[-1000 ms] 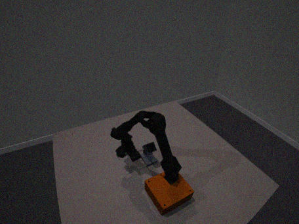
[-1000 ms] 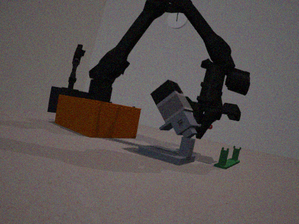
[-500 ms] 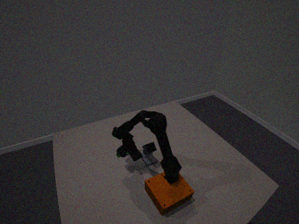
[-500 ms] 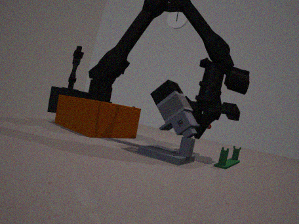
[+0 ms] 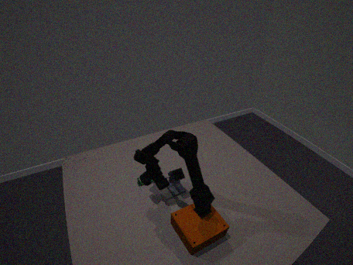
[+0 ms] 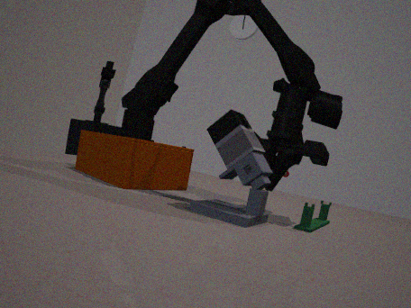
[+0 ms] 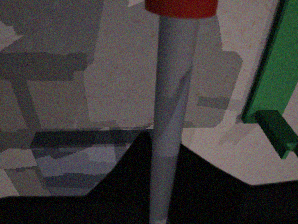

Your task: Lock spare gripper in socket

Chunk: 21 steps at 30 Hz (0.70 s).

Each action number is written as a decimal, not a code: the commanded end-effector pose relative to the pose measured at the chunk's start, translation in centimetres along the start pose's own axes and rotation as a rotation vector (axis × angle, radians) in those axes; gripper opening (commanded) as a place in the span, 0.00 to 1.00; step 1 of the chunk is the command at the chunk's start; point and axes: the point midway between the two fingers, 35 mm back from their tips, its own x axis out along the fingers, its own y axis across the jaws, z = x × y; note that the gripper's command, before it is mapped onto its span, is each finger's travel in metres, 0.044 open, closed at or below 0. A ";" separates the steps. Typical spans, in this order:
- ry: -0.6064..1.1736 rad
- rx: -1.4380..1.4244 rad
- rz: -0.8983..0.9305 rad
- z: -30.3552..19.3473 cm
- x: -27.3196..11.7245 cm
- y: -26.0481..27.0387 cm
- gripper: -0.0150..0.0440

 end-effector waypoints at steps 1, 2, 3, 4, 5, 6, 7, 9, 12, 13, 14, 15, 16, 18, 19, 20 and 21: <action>0.004 -0.003 -0.001 -0.4 0.1 0.0 0.25; 0.004 -0.003 -0.001 -0.4 0.1 0.0 0.25; 0.004 -0.003 -0.001 -0.4 0.1 0.0 0.25; 0.004 -0.003 -0.001 -0.5 0.1 0.1 0.25; 0.004 -0.003 0.000 -0.6 0.1 0.1 0.25; 0.004 -0.003 0.000 -0.6 0.1 0.1 0.25; 0.004 -0.003 0.000 -0.7 0.1 0.1 0.25; 0.004 -0.003 0.000 -0.8 0.2 0.1 0.25; 0.004 -0.003 0.000 -0.9 0.2 0.1 0.25; 0.004 -0.003 0.001 -1.0 0.2 0.1 0.25; 0.004 -0.003 0.001 -1.0 0.2 0.1 0.25; 0.004 -0.003 0.001 -1.1 0.2 0.1 0.25; 0.004 -0.003 0.001 -1.1 0.2 0.1 0.25; 0.004 -0.003 0.002 -1.2 0.3 0.1 0.25; 0.004 -0.003 0.002 -1.3 0.3 0.1 0.25; 0.003 -0.003 0.002 -1.3 0.3 0.1 0.25; 0.003 -0.003 0.002 -1.4 0.3 0.1 0.25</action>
